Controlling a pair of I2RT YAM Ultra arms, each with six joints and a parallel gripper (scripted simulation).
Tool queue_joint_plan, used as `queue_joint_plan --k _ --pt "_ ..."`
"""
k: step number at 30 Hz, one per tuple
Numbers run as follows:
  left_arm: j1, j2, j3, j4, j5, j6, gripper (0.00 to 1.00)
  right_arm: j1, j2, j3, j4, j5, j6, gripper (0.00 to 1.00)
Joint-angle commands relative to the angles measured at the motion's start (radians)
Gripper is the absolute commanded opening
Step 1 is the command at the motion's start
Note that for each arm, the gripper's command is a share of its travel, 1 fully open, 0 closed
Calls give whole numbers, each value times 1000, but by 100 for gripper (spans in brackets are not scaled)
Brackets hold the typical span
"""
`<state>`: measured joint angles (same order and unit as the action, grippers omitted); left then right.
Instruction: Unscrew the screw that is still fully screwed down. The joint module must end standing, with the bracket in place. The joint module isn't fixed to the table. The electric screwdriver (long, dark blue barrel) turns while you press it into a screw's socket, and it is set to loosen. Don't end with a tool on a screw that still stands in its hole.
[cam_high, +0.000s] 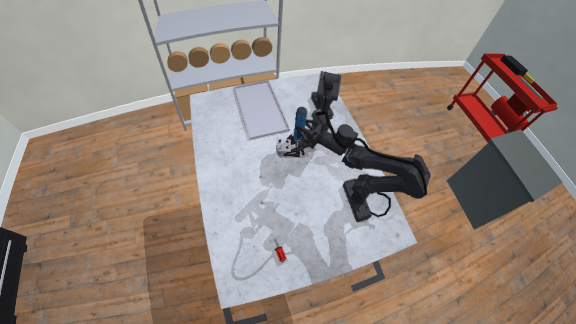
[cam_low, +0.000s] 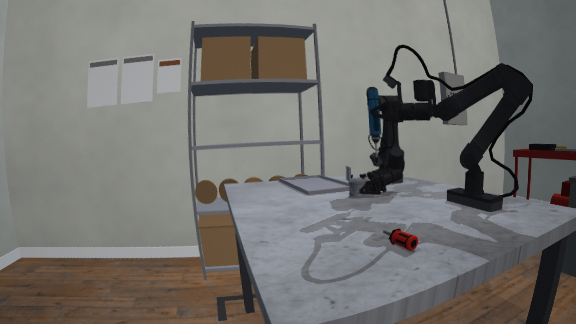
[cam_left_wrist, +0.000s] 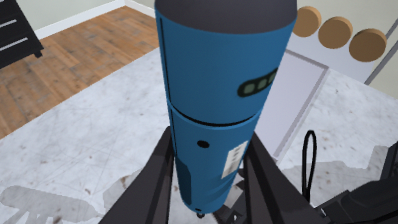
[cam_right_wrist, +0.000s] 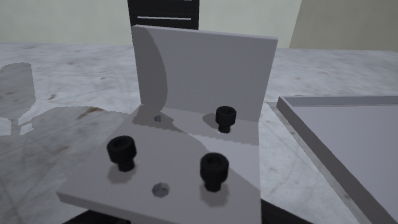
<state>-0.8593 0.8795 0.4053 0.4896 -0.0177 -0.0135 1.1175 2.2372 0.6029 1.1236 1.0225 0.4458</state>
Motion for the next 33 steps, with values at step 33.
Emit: queue_joint_plan --k 33 --pt "-6 -30 106 -10 -6 7 42 -1 -6 3 2 1 1 59"
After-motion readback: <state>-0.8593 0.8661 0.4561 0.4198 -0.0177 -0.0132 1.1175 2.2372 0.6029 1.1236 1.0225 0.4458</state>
